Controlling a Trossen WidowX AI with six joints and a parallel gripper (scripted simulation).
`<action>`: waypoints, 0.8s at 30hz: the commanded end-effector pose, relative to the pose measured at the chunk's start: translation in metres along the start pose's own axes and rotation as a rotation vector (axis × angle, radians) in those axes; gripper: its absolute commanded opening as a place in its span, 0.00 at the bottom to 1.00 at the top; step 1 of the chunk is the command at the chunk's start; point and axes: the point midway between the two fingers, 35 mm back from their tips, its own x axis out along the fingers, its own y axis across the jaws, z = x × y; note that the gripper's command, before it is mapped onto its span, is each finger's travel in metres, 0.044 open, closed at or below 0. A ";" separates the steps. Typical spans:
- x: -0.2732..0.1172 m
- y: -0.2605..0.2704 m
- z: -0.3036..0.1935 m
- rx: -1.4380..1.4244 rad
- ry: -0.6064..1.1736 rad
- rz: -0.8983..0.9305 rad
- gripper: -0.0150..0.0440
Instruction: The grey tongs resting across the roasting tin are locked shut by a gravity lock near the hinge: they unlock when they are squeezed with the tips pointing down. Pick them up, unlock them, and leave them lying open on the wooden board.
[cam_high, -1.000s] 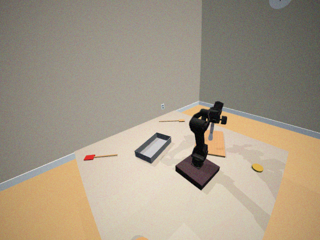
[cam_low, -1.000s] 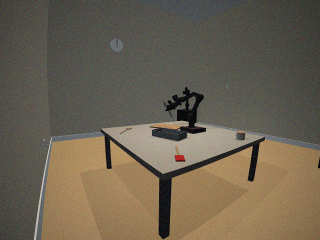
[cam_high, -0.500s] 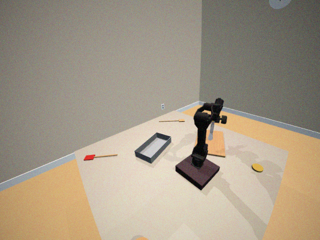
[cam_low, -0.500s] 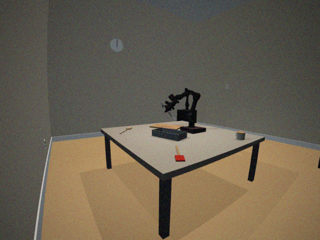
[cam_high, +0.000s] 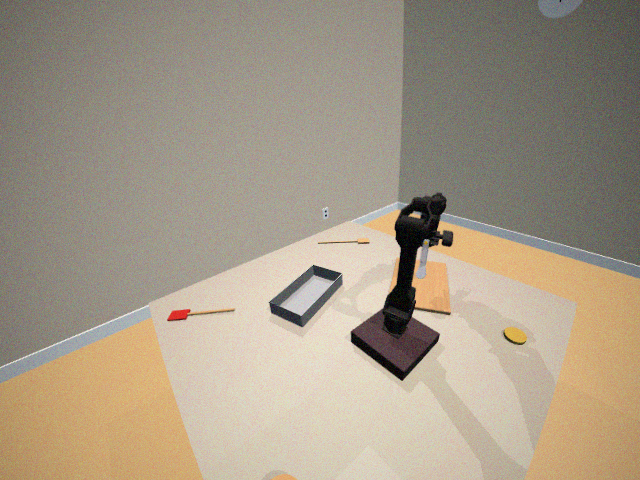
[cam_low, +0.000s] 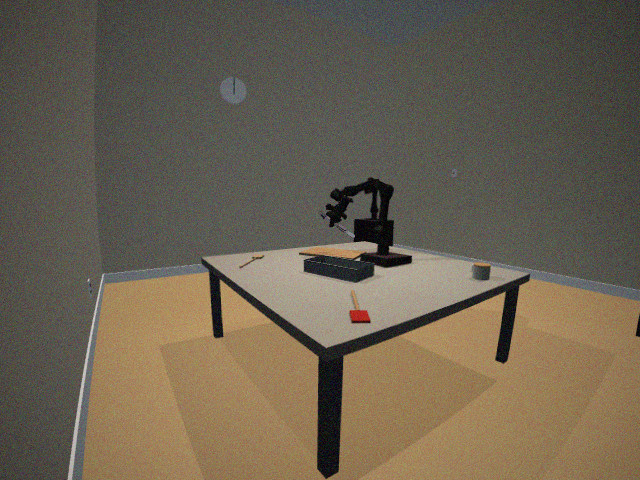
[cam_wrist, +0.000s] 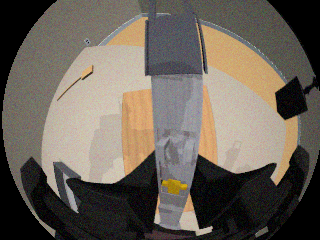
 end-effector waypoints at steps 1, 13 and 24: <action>0.001 0.000 0.002 -0.004 0.054 -0.008 0.00; 0.006 0.001 -0.002 -0.019 0.246 -0.021 0.00; 0.007 0.003 -0.006 -0.042 0.421 -0.036 0.00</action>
